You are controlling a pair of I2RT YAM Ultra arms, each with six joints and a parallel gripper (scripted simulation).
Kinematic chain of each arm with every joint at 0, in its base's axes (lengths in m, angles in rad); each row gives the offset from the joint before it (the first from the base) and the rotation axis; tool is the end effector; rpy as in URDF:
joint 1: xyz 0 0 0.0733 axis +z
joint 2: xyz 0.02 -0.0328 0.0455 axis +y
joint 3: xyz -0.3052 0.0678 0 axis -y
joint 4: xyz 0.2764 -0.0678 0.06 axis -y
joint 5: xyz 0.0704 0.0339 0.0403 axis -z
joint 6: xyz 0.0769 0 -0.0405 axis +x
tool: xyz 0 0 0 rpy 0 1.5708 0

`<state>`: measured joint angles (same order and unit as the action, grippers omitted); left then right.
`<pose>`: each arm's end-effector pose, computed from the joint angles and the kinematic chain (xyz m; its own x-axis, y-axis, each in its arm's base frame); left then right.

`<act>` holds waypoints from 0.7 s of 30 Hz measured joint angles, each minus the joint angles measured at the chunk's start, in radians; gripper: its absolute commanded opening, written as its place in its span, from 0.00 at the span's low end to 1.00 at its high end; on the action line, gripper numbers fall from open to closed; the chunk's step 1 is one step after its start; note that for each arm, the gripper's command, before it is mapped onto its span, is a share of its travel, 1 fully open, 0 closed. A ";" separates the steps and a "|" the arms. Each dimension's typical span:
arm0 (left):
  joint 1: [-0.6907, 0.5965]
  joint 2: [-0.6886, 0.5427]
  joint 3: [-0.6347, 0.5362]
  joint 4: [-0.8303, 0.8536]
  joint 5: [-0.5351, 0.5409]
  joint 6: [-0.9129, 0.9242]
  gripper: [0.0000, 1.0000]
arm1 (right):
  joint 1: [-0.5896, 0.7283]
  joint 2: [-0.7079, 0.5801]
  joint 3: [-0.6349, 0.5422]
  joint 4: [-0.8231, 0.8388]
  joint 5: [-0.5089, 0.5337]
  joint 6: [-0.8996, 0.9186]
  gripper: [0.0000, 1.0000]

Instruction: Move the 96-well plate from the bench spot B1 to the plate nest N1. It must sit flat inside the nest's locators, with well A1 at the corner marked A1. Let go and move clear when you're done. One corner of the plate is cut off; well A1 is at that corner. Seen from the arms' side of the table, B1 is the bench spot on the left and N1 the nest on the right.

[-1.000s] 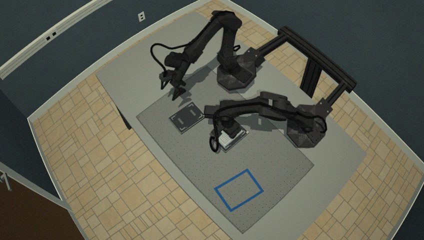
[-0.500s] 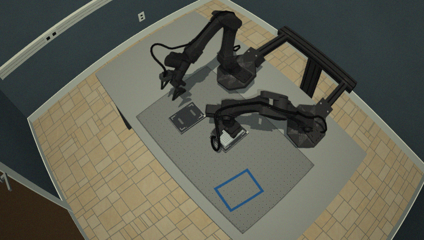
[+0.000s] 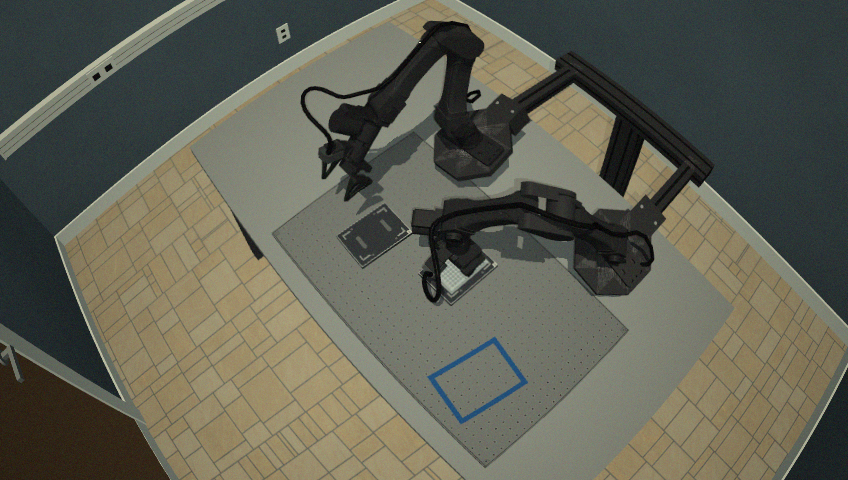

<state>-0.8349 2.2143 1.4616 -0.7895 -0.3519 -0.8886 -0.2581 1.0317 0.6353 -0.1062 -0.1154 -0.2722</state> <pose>0.3224 -0.3148 0.0753 -0.9580 -0.0276 -0.2855 -0.0863 0.9770 0.1950 0.2636 -0.0593 0.2585 -0.4905 -0.1467 -0.8590 0.0250 0.9829 -0.1822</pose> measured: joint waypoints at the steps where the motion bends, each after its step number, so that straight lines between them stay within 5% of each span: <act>1: 0.000 0.000 0.000 0.002 0.000 0.000 0.76 | 0.000 0.000 0.000 0.000 0.000 0.000 1.00; 21: 0.007 -0.002 -0.018 0.030 0.002 0.013 0.76 | 0.000 0.000 0.000 0.000 0.000 0.000 1.00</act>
<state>-0.8276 2.2124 1.4441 -0.7597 -0.3500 -0.8761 -0.2581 1.0317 0.6353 -0.1062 -0.1154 -0.2722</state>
